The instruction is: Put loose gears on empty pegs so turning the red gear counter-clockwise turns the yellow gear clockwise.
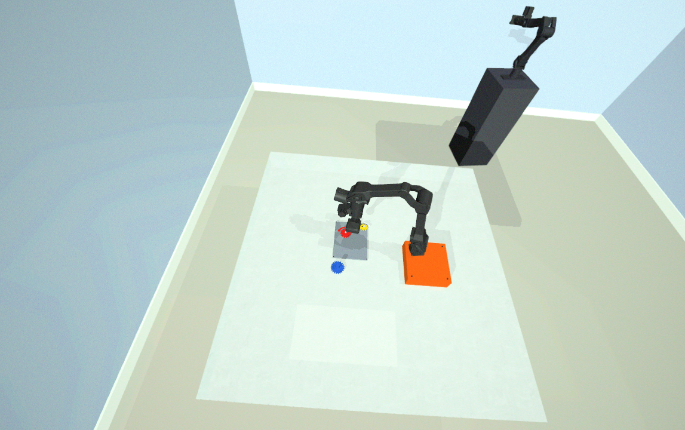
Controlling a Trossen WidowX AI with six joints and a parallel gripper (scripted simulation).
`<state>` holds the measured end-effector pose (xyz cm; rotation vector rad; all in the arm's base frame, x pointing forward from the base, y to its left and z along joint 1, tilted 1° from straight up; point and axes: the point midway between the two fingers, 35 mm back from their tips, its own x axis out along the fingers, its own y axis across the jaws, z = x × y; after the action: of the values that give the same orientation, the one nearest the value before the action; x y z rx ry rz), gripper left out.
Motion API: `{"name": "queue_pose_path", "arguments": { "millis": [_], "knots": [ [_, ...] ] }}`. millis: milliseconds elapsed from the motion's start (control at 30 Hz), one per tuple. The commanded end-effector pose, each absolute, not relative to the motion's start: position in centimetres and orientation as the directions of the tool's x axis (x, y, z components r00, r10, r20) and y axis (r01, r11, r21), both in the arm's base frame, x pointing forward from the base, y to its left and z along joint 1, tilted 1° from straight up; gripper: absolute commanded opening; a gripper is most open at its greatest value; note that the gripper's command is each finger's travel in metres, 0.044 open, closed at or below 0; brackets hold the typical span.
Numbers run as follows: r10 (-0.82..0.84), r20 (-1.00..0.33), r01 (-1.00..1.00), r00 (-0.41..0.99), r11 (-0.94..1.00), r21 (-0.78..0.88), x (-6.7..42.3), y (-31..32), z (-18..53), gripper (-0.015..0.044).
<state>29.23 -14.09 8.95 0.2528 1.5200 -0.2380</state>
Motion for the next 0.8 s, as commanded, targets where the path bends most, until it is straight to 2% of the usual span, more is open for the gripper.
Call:
{"name": "queue_pose_path", "arguments": {
  "millis": [0,767],
  "knots": [
    [0.004,-0.999,0.304,0.036,0.953,0.015,28.8,-14.8,8.6,0.0],
    [-0.001,-0.999,0.294,0.033,0.956,0.009,26.2,-19.0,6.8,0.0]
  ]
}}
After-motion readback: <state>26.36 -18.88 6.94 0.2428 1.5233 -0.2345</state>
